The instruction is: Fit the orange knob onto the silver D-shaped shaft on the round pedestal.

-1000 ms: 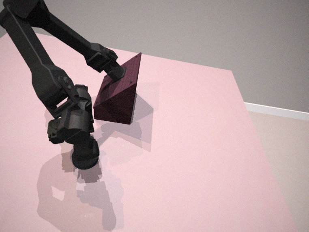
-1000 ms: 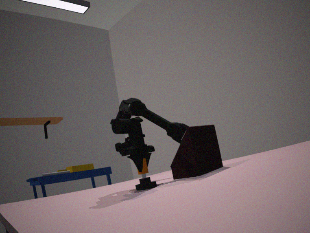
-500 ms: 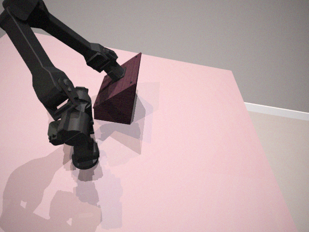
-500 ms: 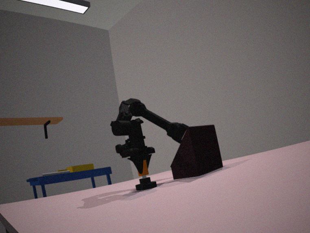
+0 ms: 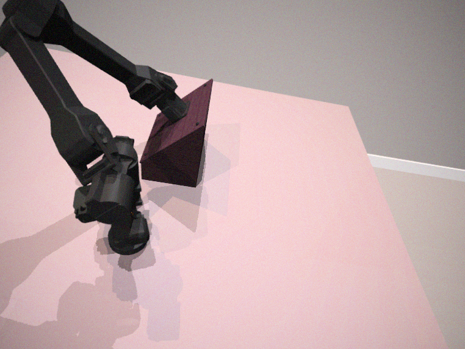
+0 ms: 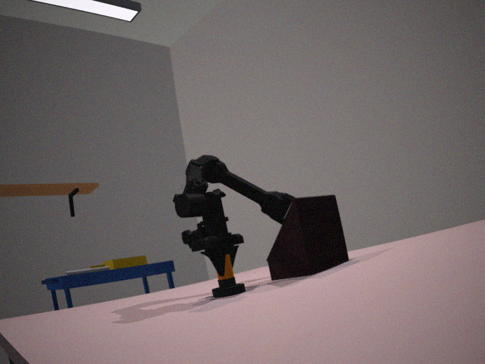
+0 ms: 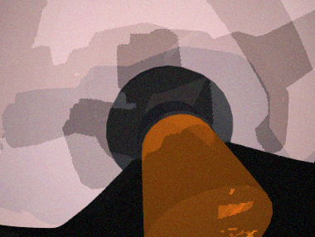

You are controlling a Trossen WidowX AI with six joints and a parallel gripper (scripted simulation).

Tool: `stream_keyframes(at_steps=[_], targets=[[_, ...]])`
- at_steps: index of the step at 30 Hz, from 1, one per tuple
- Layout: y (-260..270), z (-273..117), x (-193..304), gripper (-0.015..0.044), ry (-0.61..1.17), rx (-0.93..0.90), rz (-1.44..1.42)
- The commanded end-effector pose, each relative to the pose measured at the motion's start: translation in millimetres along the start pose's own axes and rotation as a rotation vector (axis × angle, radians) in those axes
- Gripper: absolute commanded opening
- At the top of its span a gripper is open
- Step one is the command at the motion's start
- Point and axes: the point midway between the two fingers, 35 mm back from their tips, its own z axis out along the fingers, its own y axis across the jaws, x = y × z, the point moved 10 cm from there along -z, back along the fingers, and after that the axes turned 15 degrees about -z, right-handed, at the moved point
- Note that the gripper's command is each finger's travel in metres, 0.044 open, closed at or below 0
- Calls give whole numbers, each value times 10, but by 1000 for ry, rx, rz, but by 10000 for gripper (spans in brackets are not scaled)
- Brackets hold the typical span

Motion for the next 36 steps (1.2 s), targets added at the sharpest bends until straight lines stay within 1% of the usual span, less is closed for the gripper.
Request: stream_keyframes(at_steps=[1,4,21,30,31,35,36], targets=[[2,-6,1,0,-1,-1,0],[2,-6,1,0,-1,-1,0],[2,-6,1,440,-1,-1,0],[7,-36,0,440,0,-2,0],[21,-128,-4,440,2,-3,-1],[23,-841,2,440,4,-4,-2],[9,-940,7,440,3,-3,-2]])
